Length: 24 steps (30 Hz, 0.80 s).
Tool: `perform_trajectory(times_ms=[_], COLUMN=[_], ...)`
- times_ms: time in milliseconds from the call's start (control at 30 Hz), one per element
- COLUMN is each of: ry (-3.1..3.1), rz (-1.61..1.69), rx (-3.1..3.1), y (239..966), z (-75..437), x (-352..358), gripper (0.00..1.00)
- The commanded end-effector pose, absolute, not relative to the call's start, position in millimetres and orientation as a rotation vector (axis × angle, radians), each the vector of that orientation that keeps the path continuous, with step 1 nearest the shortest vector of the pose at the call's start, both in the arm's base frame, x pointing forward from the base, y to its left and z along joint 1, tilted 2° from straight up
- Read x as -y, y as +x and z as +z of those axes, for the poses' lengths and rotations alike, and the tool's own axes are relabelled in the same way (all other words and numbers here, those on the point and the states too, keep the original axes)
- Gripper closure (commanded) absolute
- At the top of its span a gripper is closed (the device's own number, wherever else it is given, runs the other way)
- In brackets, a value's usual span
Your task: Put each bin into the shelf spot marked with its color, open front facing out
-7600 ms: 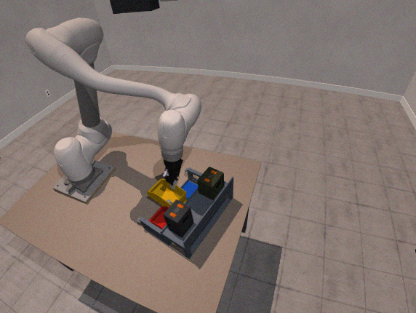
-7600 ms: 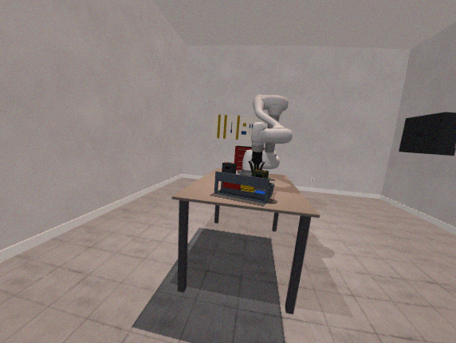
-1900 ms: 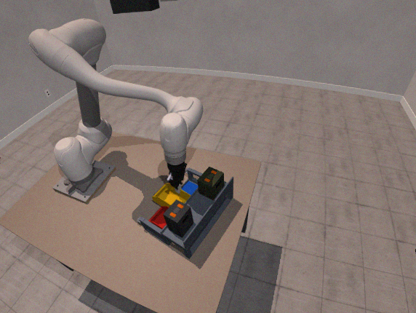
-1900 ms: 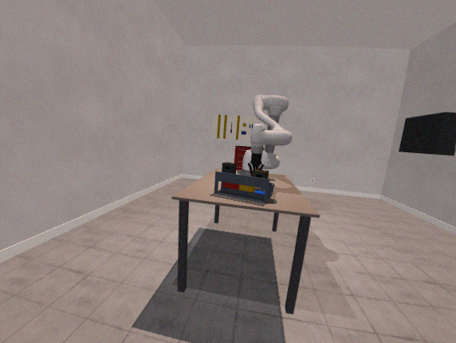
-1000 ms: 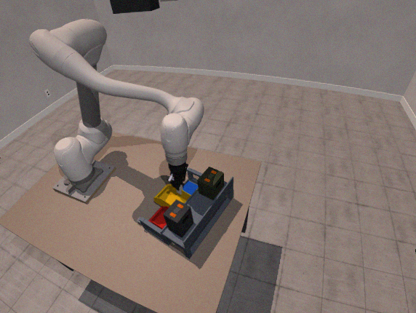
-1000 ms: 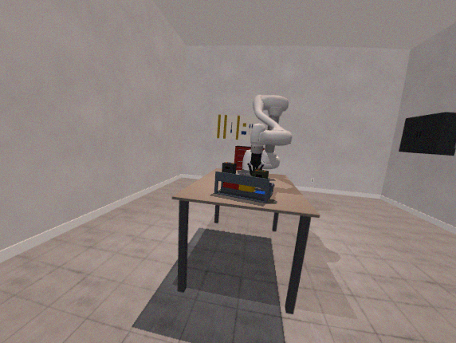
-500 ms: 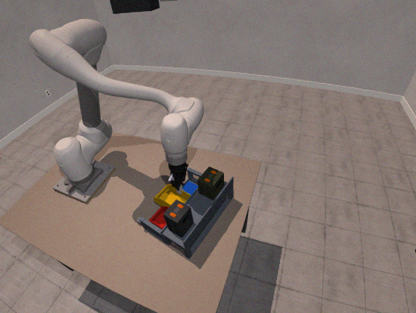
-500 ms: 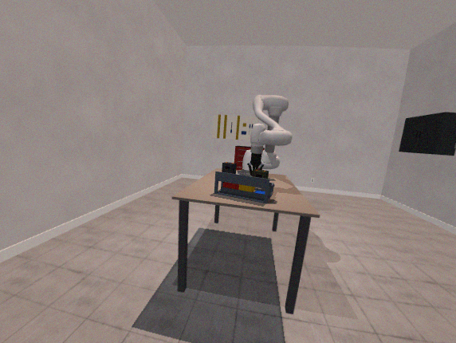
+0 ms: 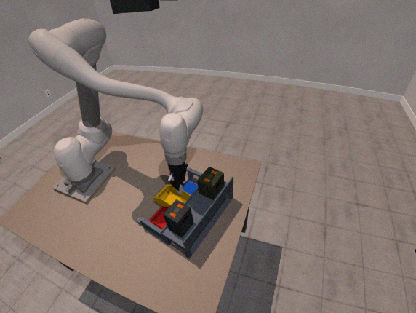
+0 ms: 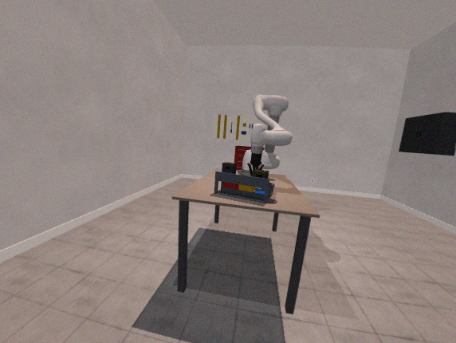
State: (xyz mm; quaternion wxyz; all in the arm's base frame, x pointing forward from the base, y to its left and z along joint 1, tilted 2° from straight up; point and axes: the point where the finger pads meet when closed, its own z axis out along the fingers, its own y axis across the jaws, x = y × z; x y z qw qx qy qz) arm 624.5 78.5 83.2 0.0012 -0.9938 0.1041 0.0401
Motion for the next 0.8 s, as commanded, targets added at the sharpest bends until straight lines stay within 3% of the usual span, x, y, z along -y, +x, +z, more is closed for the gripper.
perform_trajectory(times_ms=[0, 767], ry=[-3.12, -3.122], rz=[0.12, 0.096], rx=[-0.327, -0.327], y=[624.4, 623.7], z=[83.0, 81.9], x=[-78.5, -78.7], gripper=[0.9, 0.9])
